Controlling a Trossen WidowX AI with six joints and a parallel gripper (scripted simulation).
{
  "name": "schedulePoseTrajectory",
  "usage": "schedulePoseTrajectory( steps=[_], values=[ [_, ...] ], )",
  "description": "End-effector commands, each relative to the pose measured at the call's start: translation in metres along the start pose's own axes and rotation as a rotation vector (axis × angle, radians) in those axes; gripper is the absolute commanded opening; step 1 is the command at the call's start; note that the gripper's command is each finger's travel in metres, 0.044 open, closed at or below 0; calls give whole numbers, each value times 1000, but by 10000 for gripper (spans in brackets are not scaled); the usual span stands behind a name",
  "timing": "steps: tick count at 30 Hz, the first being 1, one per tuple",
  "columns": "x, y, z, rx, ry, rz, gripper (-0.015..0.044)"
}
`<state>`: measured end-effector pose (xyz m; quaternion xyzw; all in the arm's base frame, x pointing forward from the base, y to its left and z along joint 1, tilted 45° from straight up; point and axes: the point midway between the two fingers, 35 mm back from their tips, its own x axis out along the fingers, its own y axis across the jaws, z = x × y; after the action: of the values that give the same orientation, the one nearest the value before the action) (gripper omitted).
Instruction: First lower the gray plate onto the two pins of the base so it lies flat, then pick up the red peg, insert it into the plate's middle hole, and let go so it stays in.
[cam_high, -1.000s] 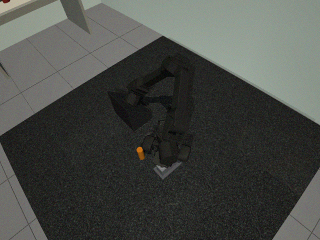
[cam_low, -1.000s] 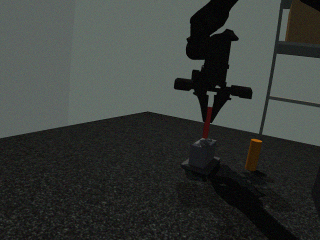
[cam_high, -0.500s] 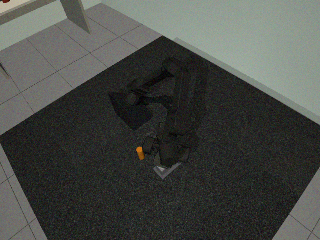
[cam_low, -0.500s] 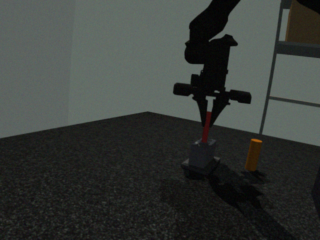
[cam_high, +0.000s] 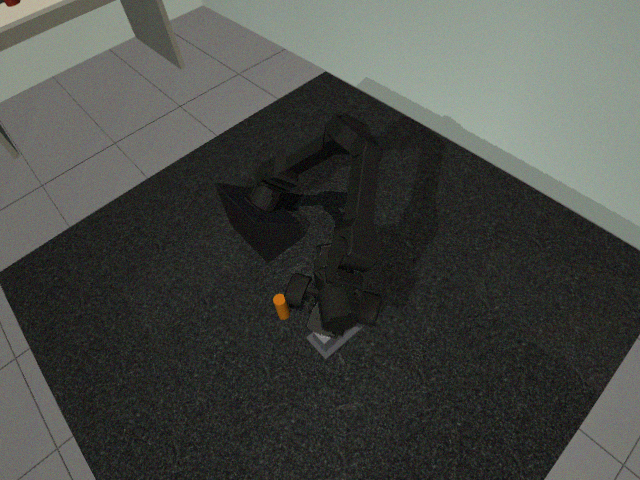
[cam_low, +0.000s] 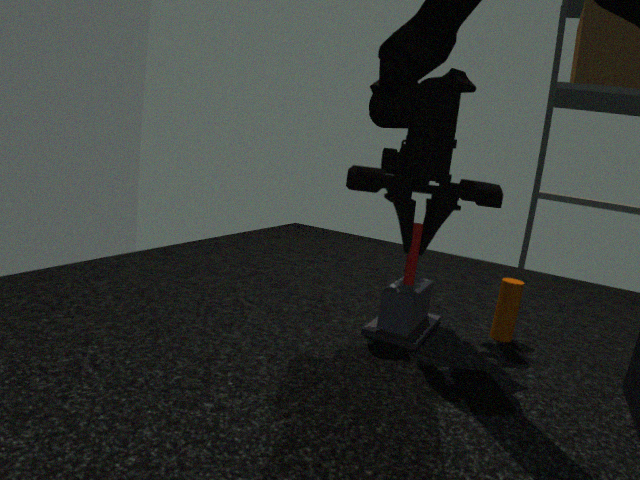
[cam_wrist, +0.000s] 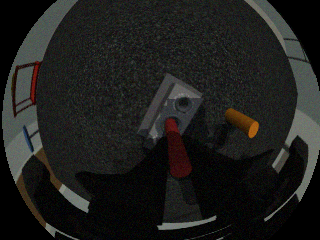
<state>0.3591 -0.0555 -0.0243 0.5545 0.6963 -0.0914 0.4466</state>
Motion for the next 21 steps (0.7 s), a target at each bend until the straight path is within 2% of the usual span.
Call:
schedulePoseTrajectory(
  steps=[1,21],
  values=[
    [1,-1,0,1,2,-1,0],
    [3,-2,-2,1,2,-1,0]
  ],
)
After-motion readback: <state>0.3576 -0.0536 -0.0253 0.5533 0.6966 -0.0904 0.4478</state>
